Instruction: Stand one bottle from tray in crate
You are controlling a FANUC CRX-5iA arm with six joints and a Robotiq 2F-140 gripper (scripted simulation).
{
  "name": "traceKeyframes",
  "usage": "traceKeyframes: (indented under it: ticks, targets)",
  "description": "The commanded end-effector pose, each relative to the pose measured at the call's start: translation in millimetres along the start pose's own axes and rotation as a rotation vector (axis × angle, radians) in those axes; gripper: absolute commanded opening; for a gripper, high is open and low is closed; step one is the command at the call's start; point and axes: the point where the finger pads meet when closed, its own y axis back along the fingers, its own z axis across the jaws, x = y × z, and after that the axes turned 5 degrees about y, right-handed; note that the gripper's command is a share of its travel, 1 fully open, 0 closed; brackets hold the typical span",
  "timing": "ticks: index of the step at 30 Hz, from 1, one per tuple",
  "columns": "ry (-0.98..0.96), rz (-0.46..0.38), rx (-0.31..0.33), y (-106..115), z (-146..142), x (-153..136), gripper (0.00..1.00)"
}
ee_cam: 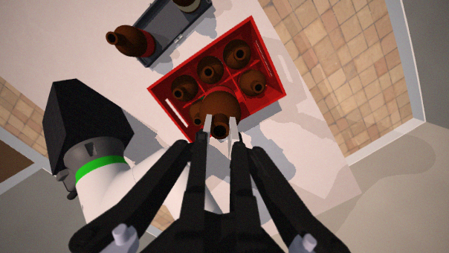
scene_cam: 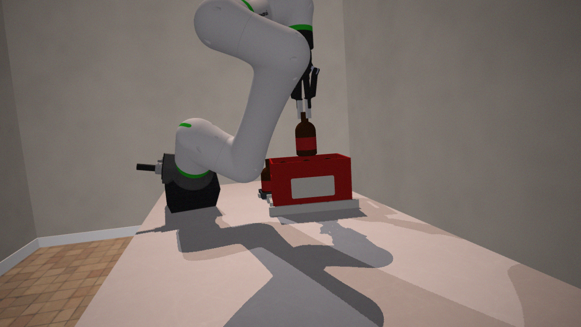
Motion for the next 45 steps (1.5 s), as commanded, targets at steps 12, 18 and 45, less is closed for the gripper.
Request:
traceKeyframes:
  ticks: [12, 18, 45]
  targets:
    - [0.000, 0.000, 0.000, 0.2, 10.0, -10.9, 0.00]
    - [0.000, 0.000, 0.000, 0.2, 11.9, -13.0, 0.00]
    - [0.000, 0.000, 0.000, 0.2, 16.3, -17.9, 0.00]
